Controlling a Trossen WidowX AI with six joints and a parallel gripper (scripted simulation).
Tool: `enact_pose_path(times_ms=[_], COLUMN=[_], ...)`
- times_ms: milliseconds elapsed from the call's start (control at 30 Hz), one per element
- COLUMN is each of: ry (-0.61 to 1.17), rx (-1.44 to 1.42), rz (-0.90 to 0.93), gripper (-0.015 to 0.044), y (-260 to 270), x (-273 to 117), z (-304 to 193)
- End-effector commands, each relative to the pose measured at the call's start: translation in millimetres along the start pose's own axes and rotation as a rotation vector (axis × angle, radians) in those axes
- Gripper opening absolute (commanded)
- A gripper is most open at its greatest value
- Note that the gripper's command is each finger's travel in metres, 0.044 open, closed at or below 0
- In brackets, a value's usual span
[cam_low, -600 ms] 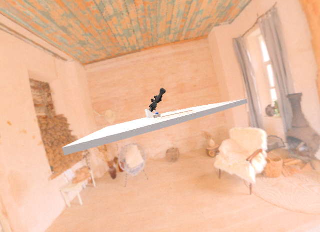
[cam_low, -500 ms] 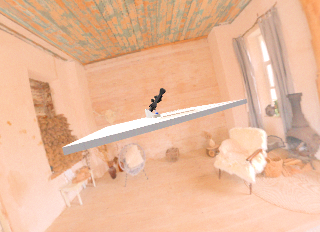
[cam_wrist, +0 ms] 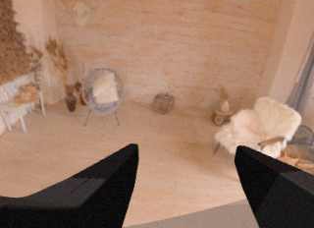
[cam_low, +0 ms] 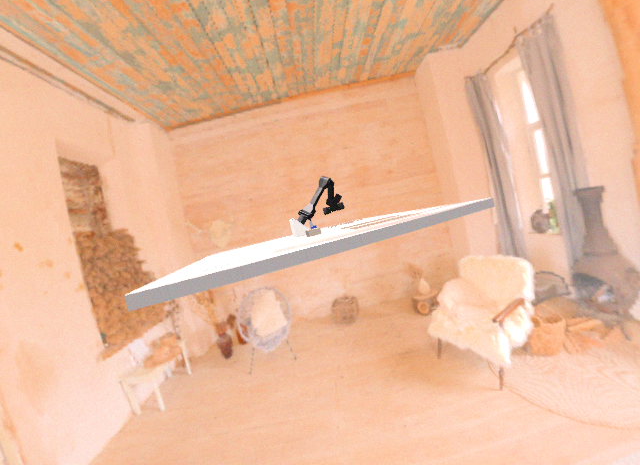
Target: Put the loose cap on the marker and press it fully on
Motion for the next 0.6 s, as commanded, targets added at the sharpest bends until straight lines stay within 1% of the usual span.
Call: enact_pose_path(times_ms=[0, 267, 567], ry=[0.146, 0.421, 0.742], rx=[-0.068, -0.172, -0.263], rz=[-0.074, -0.182, -0.285], gripper=[0.0252, 0.0252, 0.0252], y=[-42.0, -109.3, -172.9], x=[-22.6, -86.8, -187.5], z=[-45.4, -117.5, -171.2])
Point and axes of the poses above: the point midway between the two fingers, 35 mm back from their tips, its own x axis out along the fingers, its own y axis across the jaws, z = x × y, the point moved 4 cm from there along -x, back along the fingers, and after that the axes turned 15 degrees about -x, right-handed, at the moved point
